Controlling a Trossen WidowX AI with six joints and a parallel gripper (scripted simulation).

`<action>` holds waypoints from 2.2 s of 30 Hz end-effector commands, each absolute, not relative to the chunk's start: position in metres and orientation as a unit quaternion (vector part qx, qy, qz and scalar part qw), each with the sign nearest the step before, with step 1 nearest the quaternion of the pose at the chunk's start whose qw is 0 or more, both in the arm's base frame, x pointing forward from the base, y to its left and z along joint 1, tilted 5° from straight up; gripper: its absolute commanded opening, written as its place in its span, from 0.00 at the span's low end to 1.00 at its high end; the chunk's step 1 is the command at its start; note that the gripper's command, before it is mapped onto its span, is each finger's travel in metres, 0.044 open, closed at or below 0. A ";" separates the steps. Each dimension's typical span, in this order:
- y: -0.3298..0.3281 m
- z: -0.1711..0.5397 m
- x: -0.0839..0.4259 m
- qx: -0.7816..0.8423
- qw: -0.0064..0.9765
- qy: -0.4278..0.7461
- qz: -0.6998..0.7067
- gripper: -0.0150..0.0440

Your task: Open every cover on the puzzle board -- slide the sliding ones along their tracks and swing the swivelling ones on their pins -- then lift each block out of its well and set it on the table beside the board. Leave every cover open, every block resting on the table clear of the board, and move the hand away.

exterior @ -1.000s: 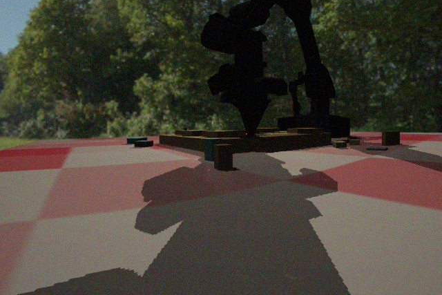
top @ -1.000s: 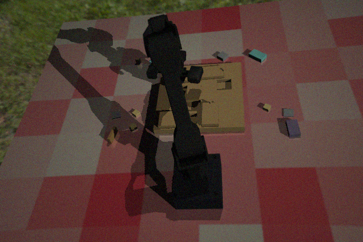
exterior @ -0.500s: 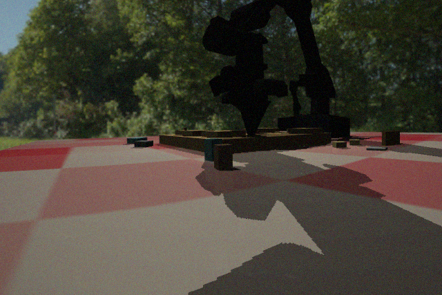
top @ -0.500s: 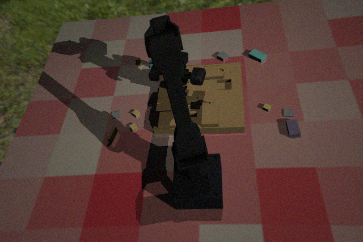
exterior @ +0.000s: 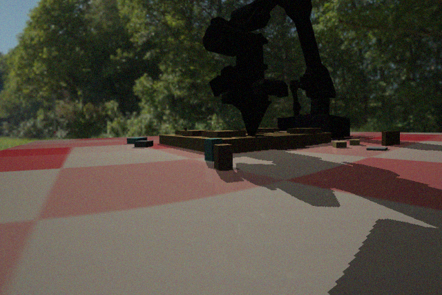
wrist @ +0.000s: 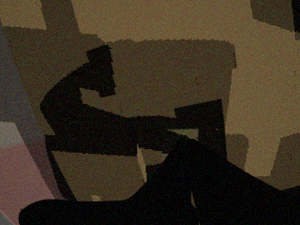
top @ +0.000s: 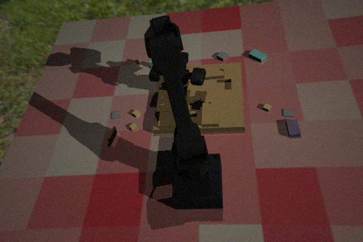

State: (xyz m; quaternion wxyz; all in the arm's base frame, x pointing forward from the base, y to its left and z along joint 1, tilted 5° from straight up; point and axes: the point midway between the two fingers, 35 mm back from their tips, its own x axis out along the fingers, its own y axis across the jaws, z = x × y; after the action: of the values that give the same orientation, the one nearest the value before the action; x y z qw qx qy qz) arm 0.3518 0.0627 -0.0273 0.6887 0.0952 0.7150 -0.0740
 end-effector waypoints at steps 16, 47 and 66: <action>0.063 -0.028 0.350 0.094 0.687 0.717 -0.072 0.25; 0.064 0.036 0.355 0.095 0.687 0.717 -0.073 0.50; 0.064 0.002 0.354 0.095 0.687 0.717 -0.073 0.50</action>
State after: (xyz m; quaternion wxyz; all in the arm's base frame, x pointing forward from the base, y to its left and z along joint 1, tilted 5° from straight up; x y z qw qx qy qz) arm 0.3546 0.0638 0.0038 0.6871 0.0940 0.7166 -0.0737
